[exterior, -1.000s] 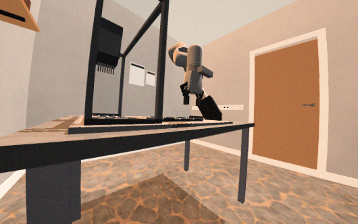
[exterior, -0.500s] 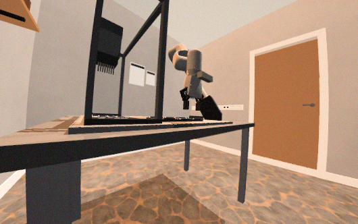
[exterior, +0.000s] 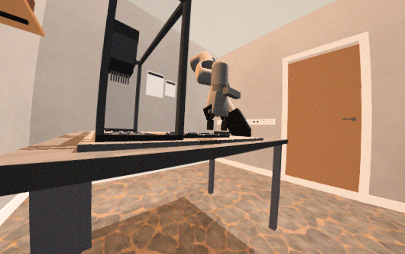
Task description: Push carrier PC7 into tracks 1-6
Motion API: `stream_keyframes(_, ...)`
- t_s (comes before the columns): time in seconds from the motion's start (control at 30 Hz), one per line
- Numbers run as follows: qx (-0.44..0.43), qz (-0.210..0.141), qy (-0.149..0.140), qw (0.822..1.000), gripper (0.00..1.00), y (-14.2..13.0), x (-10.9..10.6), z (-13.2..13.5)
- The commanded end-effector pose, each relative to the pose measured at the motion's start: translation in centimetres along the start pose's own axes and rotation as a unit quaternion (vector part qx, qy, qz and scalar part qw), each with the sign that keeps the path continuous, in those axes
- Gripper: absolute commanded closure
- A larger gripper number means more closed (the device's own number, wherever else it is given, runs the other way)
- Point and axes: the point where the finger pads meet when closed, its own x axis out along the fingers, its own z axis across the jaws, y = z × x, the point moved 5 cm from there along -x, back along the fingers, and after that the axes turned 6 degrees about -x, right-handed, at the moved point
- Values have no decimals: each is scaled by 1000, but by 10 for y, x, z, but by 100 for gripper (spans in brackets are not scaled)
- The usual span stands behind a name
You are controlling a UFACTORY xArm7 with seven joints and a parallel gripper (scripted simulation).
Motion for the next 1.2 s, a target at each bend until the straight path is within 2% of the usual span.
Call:
stream_keyframes(0.0, 0, 2, -2, 1000, 0, 2, 0, 2)
stream_keyframes(0.17, 0, 2, -2, 1000, 0, 2, 8, 2)
stream_keyframes(1.17, 0, 2, -2, 1000, 0, 2, 20, 2)
